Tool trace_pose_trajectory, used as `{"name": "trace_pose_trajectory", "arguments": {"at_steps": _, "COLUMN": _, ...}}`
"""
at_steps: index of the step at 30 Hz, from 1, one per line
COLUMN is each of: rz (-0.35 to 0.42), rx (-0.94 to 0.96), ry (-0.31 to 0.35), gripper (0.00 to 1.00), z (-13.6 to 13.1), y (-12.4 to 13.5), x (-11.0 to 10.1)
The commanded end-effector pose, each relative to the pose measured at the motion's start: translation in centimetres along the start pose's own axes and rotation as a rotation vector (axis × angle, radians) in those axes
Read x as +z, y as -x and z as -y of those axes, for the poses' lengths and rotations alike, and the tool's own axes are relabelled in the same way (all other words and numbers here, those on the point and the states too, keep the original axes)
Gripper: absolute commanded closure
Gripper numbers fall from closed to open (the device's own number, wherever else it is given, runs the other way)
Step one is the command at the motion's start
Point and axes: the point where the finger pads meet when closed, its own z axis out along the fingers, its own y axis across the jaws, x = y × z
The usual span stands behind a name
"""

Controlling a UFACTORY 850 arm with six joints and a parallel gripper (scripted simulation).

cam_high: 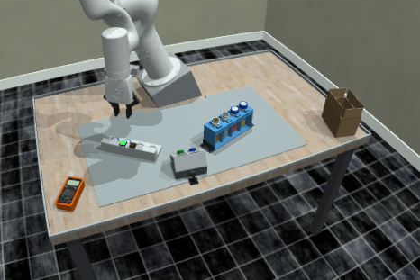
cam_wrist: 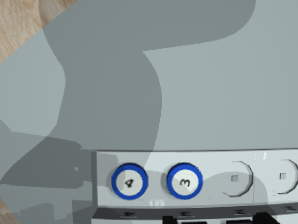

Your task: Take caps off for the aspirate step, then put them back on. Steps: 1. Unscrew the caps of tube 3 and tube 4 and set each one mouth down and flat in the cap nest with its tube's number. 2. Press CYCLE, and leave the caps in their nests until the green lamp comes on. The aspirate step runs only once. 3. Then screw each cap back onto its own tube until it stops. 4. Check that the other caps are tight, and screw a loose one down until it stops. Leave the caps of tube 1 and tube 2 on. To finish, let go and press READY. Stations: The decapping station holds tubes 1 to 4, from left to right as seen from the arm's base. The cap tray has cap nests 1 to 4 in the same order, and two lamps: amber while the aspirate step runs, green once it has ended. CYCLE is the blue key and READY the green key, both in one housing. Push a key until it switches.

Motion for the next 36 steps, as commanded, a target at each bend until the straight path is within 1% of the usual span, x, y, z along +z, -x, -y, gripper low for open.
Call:
{"name": "trace_pose_trajectory", "arguments": {"at_steps": 1, "rz": -0.001, "rx": 0.0, "ry": 0.001, "gripper": 0.54, "z": 0.1, "y": -0.1, "x": -0.3}}
{"name": "trace_pose_trajectory", "arguments": {"at_steps": 4, "rz": -0.001, "rx": 0.0, "ry": 0.001, "gripper": 0.54, "z": 0.1, "y": -0.1, "x": -0.3}}
{"name": "trace_pose_trajectory", "arguments": {"at_steps": 14, "rz": -0.001, "rx": 0.0, "ry": 0.0, "gripper": 0.54, "z": 0.1, "y": -0.2, "x": 4.7}}
{"name": "trace_pose_trajectory", "arguments": {"at_steps": 16, "rz": -0.001, "rx": 0.0, "ry": 0.0, "gripper": 0.54, "z": 0.1, "y": -0.2, "x": 4.7}}
{"name": "trace_pose_trajectory", "arguments": {"at_steps": 31, "rz": -0.001, "rx": 0.0, "ry": 0.0, "gripper": 0.54, "z": 0.1, "y": -0.1, "x": 12.2}}
{"name": "trace_pose_trajectory", "arguments": {"at_steps": 36, "rz": -0.001, "rx": 0.0, "ry": 0.0, "gripper": 0.54, "z": 0.1, "y": -0.1, "x": 12.7}}
